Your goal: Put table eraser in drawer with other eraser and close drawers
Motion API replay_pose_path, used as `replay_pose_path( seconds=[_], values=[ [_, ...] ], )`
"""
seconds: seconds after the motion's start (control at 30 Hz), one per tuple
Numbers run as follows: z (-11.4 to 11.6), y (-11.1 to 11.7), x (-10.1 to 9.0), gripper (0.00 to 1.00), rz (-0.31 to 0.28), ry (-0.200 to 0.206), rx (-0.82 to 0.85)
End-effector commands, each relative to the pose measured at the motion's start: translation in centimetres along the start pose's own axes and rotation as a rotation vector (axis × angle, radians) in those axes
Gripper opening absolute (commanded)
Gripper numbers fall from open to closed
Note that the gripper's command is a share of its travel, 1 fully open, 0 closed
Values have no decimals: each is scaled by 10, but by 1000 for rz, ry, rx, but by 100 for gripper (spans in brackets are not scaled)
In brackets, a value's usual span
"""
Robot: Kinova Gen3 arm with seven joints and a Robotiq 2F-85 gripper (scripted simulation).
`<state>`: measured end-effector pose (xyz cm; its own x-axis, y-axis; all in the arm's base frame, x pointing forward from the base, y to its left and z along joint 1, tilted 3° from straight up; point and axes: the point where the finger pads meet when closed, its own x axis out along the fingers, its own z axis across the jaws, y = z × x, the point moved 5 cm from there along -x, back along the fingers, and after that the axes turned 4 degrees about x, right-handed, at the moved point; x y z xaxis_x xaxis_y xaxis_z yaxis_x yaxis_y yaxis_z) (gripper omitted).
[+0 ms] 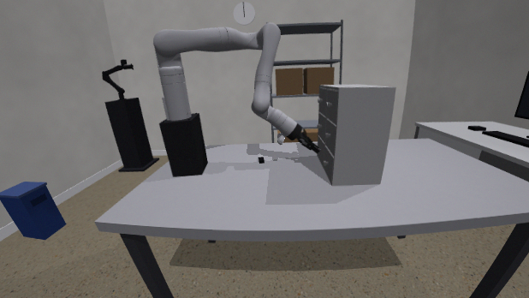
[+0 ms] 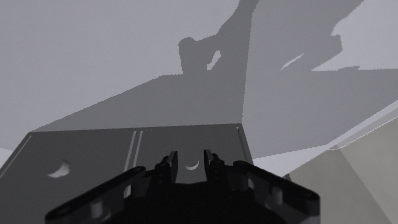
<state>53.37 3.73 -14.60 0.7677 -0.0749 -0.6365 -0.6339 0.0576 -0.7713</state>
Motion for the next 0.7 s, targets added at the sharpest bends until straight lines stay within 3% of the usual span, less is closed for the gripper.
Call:
replay_pose_path(
  seconds=[0.0, 0.23, 0.27, 0.67],
  values=[
    [0, -1, 0, 33, -2, 0, 0],
    [0, -1, 0, 33, -2, 0, 0],
    [0, -1, 0, 13, -2, 0, 0],
    [0, -1, 0, 13, -2, 0, 0]
  ],
)
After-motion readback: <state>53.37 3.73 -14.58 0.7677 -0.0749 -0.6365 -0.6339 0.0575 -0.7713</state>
